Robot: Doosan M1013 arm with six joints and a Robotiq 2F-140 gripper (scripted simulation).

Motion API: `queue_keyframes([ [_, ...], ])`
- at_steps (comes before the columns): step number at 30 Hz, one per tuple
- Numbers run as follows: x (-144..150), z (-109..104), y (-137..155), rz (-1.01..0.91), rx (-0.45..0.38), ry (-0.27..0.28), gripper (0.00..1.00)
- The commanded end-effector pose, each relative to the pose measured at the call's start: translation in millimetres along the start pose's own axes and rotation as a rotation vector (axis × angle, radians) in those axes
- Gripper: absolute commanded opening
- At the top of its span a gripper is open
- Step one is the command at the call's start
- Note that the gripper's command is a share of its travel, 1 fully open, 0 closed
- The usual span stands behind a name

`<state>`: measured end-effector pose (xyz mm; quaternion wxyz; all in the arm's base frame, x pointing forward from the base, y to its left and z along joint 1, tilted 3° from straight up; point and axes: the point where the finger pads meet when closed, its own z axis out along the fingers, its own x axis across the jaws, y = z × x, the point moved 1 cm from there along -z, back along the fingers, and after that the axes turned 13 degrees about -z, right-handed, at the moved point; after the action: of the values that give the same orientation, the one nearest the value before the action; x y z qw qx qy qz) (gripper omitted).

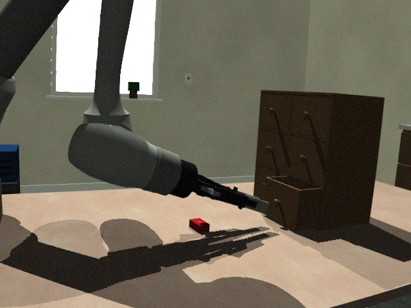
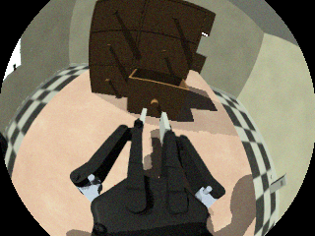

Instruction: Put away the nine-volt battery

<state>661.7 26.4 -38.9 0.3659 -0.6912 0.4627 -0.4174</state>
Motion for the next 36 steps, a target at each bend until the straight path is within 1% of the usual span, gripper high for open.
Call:
queue_keyframes([
  [1,-1.7,-11.8,2.2,-0.003,0.002,-0.003,0.20],
  [5,-1.6,-12.5,1.6,-0.003,0.002,-0.003,0.20],
  [8,0.0,-20.1,-5.3,-0.003,0.002,-0.003,0.20],
  [10,2.2,-30.4,-14.8,-0.003,0.002,-0.003,0.20],
  [17,12.2,-77.3,-57.7,-0.003,0.002,-0.003,0.20],
  [19,12.2,-77.3,-57.7,-0.003,0.002,-0.003,0.20],
  [22,14.7,-89.2,-68.6,-0.003,0.002,-0.003,0.20],
  [25,15.5,-92.8,-72.0,-0.003,0.002,-0.003,0.20],
  [36,15.6,-94.6,-73.1,-0.003,-0.016,-0.008,0.20],
])
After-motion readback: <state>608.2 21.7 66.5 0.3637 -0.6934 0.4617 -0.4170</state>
